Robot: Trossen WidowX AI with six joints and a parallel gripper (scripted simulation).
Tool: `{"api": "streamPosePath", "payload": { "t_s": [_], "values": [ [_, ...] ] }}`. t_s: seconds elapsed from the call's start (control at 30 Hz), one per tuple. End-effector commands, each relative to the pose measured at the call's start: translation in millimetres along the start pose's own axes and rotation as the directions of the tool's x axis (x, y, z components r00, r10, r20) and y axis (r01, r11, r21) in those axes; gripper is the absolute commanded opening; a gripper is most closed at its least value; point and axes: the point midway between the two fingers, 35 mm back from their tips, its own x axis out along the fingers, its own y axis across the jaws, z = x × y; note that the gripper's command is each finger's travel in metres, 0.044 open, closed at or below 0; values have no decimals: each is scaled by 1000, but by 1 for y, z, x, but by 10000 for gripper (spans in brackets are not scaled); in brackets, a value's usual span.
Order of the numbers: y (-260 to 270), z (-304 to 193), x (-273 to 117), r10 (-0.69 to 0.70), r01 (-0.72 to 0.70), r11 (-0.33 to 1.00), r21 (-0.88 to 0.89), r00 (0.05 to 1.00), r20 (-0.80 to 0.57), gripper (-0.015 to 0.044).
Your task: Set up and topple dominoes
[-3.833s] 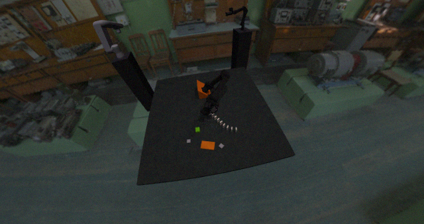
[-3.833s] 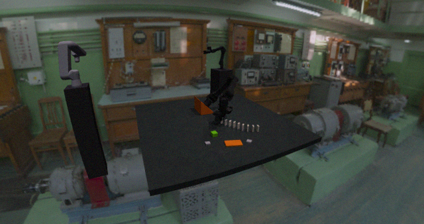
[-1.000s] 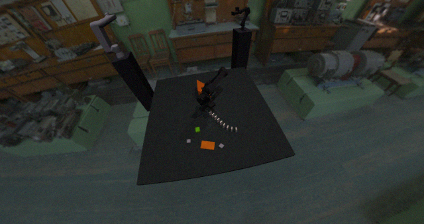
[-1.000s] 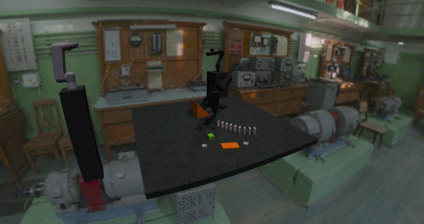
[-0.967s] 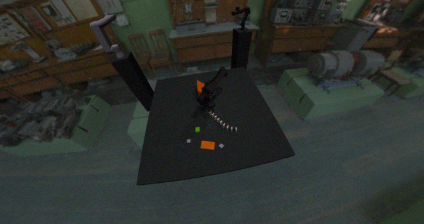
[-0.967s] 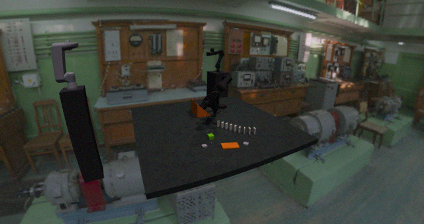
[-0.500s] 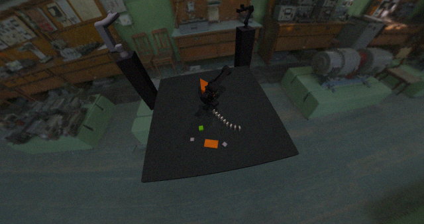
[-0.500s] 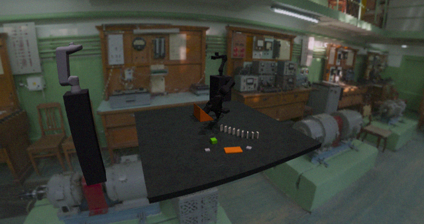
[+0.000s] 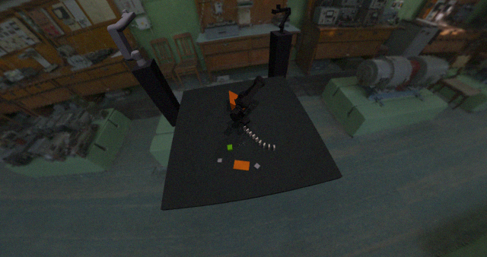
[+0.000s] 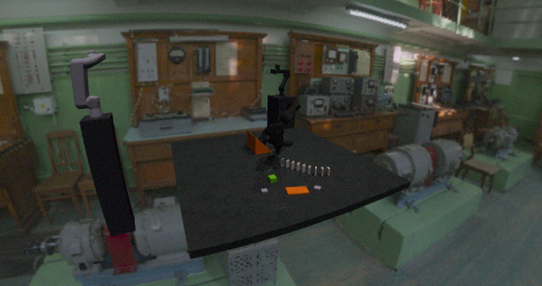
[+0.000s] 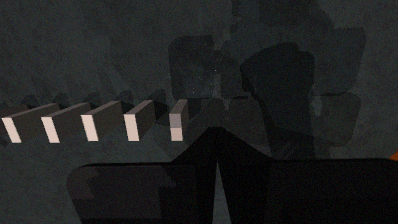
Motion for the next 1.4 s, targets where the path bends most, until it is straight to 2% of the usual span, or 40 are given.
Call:
{"api": "streamPosePath", "payload": {
  "t_s": [0.0,0.07,1.1,1.23,1.37],
  "values": [
    [-5,-10,52,-15,15,1000,9,999,-35,0],
    [-6,-12,62,-14,14,1000,9,999,-37,0],
    [36,-11,62,-12,13,1000,8,999,-36,0],
    [33,-8,47,-2,2,1000,-14,1000,-17,0],
    [48,-8,15,-8,8,1000,-3,1000,-27,0]
  ]
}}
